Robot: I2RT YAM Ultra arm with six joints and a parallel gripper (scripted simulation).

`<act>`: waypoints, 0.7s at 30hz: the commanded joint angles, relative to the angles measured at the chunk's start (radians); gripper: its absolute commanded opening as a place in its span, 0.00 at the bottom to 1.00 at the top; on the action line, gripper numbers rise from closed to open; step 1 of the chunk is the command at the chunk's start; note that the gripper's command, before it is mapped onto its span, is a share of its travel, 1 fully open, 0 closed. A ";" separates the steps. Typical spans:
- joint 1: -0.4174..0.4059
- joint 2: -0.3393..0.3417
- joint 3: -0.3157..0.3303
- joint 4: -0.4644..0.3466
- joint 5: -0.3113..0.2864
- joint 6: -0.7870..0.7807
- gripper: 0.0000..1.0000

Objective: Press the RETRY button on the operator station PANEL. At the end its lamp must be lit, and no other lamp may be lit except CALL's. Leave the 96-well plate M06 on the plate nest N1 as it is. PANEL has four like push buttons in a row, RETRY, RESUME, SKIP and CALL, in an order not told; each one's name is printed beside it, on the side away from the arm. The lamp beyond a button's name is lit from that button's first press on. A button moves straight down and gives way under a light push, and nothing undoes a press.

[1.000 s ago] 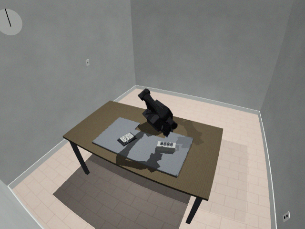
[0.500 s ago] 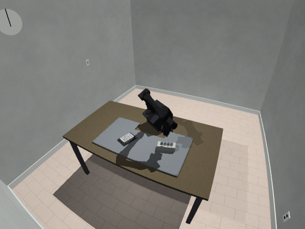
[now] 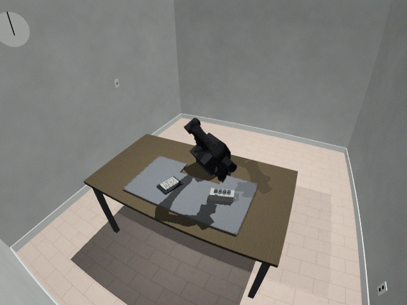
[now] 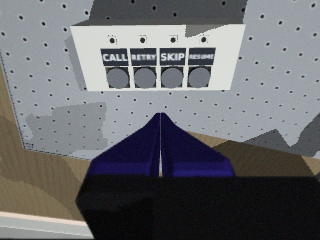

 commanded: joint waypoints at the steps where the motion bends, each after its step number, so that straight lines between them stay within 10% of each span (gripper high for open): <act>1: 0.021 -0.001 0.021 -0.010 0.000 -0.003 0.00; 21: -0.022 0.035 -0.045 0.075 0.000 -0.033 0.00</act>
